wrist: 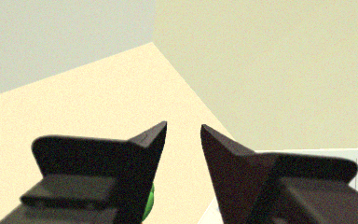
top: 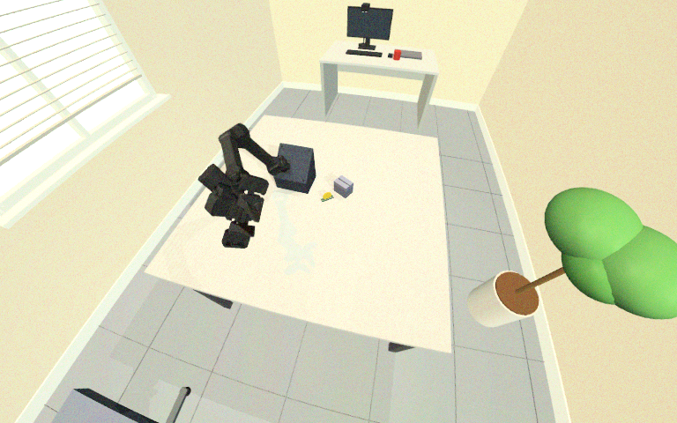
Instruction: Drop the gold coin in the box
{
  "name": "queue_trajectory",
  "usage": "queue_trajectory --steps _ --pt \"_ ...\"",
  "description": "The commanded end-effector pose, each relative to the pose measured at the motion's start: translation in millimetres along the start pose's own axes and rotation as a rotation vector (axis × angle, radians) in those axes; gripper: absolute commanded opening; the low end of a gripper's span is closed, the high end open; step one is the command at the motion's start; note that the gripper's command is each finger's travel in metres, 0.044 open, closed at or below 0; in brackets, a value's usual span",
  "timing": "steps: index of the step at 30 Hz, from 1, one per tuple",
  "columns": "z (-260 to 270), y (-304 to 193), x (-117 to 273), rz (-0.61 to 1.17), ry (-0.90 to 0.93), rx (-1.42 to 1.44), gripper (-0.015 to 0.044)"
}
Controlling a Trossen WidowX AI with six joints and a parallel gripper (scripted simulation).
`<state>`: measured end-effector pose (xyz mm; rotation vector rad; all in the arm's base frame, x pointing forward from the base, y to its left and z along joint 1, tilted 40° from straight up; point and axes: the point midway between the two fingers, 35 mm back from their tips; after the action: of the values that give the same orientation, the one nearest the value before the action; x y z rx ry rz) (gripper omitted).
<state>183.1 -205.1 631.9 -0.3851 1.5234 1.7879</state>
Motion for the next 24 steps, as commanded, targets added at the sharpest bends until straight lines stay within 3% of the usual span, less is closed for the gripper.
queue_trajectory --steps 1,6,14,24 --pt "-14 -31 -6 0.055 -0.049 -0.051 0.0161" --pt "-38 -84 -10 0.157 -0.159 -0.128 0.0161" --pt "-66 -211 6 0.445 -0.375 -0.206 0.0161" --pt "-56 -369 82 0.958 -0.524 -0.054 0.0161"
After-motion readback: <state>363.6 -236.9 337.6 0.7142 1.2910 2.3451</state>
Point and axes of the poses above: the point midway between the two fingers, 35 mm back from their tips, its own x axis back along the fingers, its own z axis across the jaws, y = z × x, and after that the axes turned 14 degrees about -x, right-handed
